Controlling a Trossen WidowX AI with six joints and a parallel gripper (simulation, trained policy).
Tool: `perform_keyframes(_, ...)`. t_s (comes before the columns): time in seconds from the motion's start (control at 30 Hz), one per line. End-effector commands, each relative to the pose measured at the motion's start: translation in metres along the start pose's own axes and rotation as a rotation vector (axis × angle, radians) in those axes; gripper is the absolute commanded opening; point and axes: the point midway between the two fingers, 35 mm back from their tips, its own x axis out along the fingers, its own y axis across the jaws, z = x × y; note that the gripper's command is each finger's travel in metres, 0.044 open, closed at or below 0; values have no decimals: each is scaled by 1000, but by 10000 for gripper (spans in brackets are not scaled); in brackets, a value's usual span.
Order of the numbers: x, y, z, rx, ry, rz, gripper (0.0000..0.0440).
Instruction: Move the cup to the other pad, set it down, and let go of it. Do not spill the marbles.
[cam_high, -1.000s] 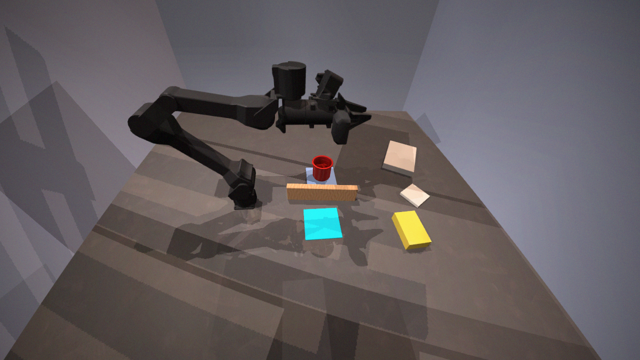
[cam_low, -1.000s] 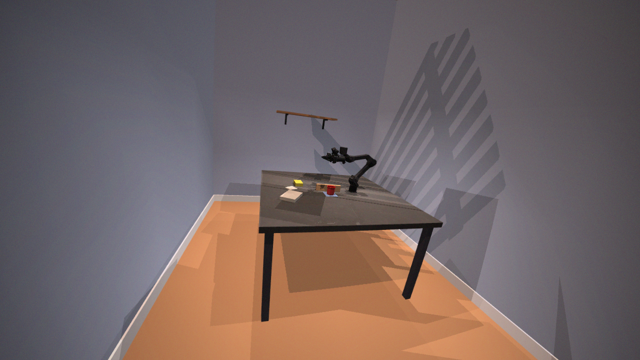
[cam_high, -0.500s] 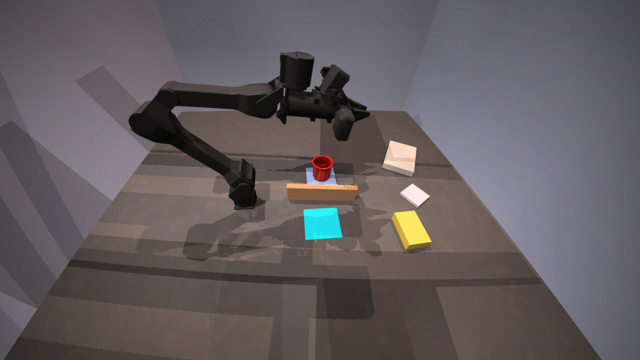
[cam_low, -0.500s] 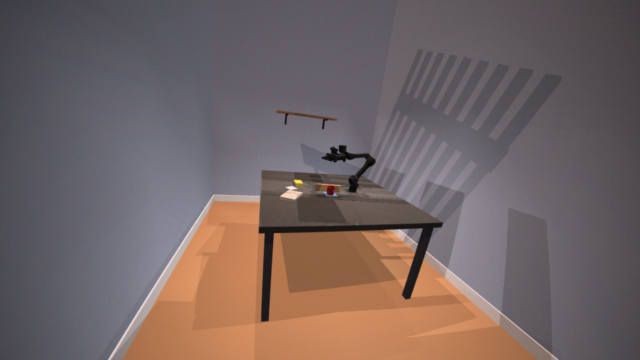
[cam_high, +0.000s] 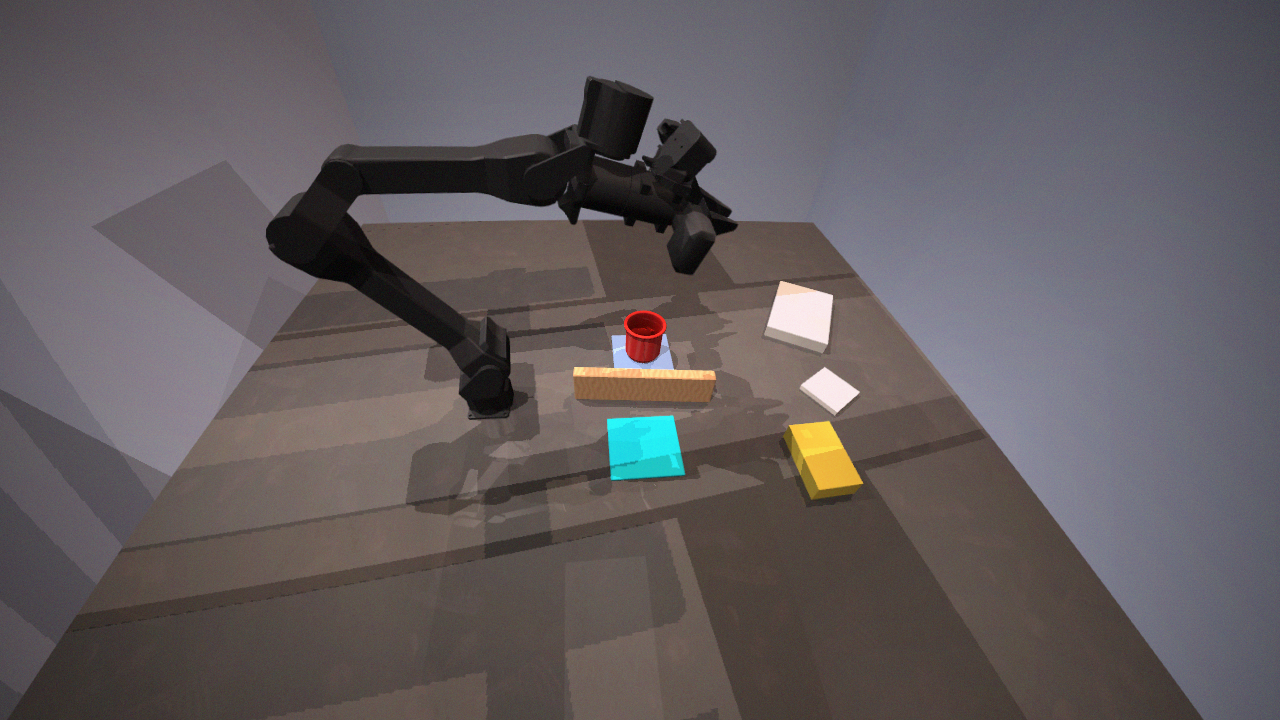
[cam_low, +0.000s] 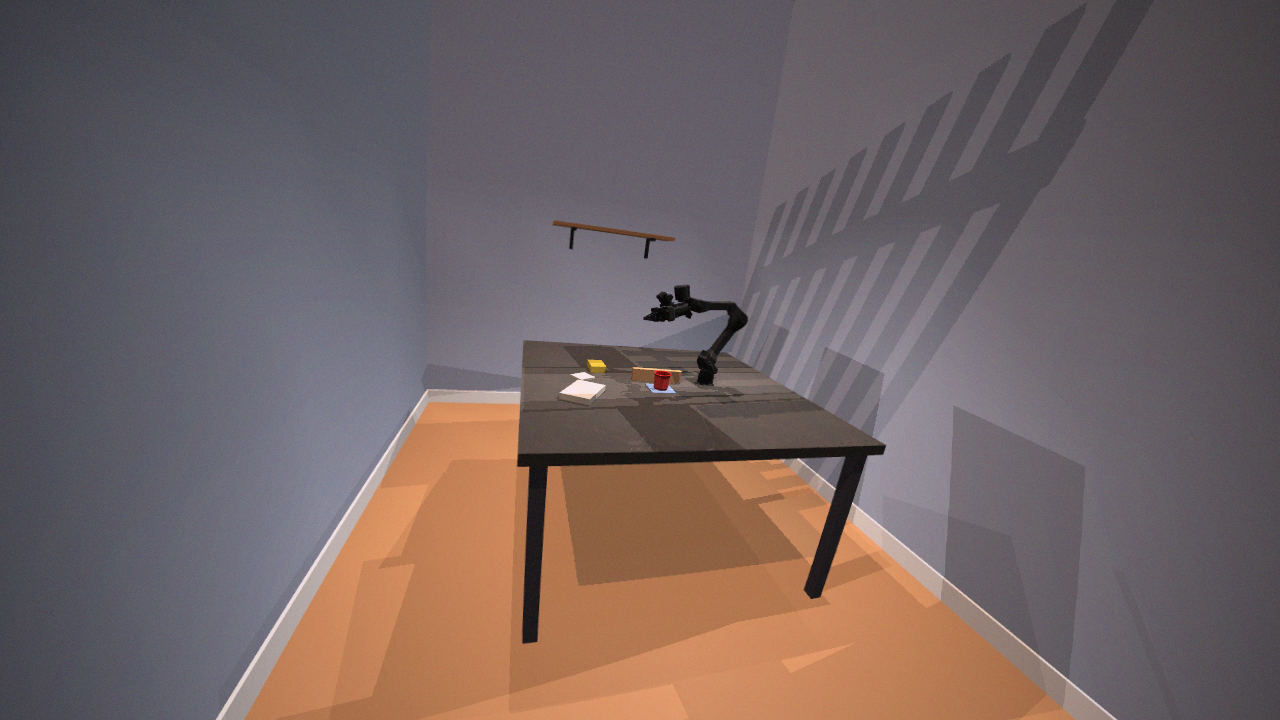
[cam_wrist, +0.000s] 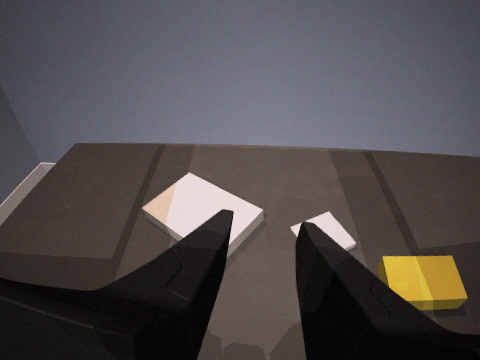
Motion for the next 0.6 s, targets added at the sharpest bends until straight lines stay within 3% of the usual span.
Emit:
perform_keyframes(0.0, 4, 6, -5, 48, 65, 9, 108)
perform_keyframes(0.57, 8, 28, -18, 234, 294, -9, 102)
